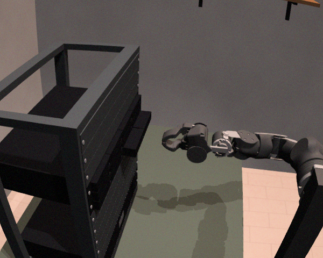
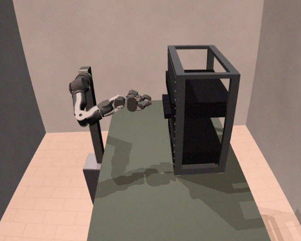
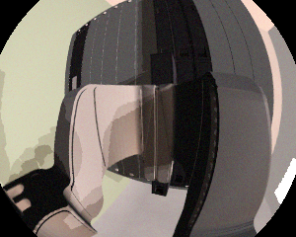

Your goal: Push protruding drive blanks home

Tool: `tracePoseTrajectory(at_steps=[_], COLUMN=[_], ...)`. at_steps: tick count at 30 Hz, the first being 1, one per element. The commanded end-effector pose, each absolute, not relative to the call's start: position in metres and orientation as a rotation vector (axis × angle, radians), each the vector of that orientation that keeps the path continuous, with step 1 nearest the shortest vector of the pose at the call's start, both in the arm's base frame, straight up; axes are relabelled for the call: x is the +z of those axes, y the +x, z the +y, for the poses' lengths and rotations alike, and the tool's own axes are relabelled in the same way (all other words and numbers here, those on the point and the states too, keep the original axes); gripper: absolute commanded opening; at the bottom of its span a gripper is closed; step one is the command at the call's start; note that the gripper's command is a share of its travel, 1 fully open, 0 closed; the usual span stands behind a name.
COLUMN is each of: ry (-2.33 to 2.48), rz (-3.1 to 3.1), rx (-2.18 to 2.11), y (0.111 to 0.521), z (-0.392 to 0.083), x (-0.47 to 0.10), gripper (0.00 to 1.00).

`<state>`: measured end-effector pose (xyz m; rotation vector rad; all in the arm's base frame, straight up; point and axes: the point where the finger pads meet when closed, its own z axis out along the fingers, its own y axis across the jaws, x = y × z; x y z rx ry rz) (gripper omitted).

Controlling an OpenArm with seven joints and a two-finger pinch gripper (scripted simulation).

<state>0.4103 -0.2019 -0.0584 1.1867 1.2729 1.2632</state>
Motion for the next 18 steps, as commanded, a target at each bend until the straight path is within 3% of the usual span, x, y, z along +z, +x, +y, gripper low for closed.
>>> tracePoseTrajectory(at_steps=[1,9,18], ry=[1.186,1.190,1.192], rz=[1.248,1.248,1.249], rx=[1.254,1.250,1.249], y=[0.407,0.398,0.418], z=[-0.195,-0.177,-0.176], x=[-0.060,-0.069,-0.070], gripper=[0.00,0.00,0.00])
